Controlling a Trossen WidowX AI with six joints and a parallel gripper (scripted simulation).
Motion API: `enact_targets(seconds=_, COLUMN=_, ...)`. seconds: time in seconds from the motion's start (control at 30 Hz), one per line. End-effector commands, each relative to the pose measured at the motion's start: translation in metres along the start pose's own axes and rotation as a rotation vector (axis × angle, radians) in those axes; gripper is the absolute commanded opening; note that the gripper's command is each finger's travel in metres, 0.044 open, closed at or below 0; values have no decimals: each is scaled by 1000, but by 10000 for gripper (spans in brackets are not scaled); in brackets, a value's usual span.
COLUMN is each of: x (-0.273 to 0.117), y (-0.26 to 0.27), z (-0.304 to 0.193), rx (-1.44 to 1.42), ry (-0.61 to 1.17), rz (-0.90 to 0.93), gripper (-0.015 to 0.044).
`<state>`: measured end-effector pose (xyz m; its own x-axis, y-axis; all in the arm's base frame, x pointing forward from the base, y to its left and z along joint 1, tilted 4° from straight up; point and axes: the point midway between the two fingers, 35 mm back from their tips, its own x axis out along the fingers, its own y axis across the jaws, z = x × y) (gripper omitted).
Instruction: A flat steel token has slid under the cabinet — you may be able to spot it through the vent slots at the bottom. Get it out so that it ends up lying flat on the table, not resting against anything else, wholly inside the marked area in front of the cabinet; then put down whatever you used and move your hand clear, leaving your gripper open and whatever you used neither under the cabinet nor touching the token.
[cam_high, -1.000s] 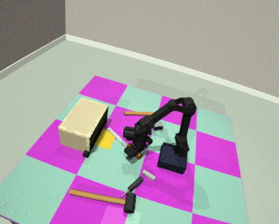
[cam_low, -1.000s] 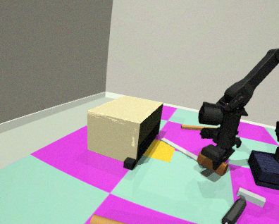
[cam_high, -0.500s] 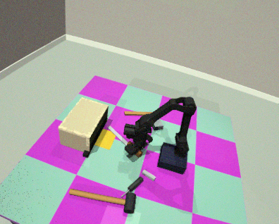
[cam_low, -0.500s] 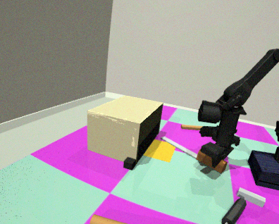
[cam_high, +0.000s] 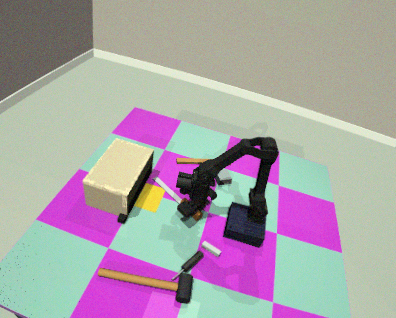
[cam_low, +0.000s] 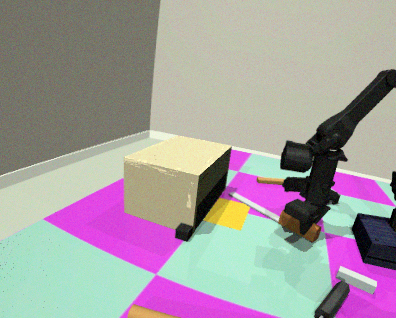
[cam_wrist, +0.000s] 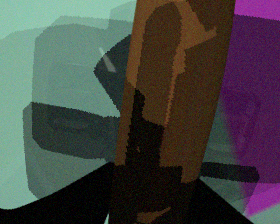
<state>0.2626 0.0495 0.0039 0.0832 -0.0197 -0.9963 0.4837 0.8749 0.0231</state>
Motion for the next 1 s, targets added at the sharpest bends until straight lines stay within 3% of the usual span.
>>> enact_targets(seconds=0.0, x=0, y=-4, z=4, rx=-3, ry=-4, rz=0, gripper=0)
enact_targets(seconds=0.97, x=0, y=-31, z=16, rx=-3, ry=-5, rz=-2, gripper=0)
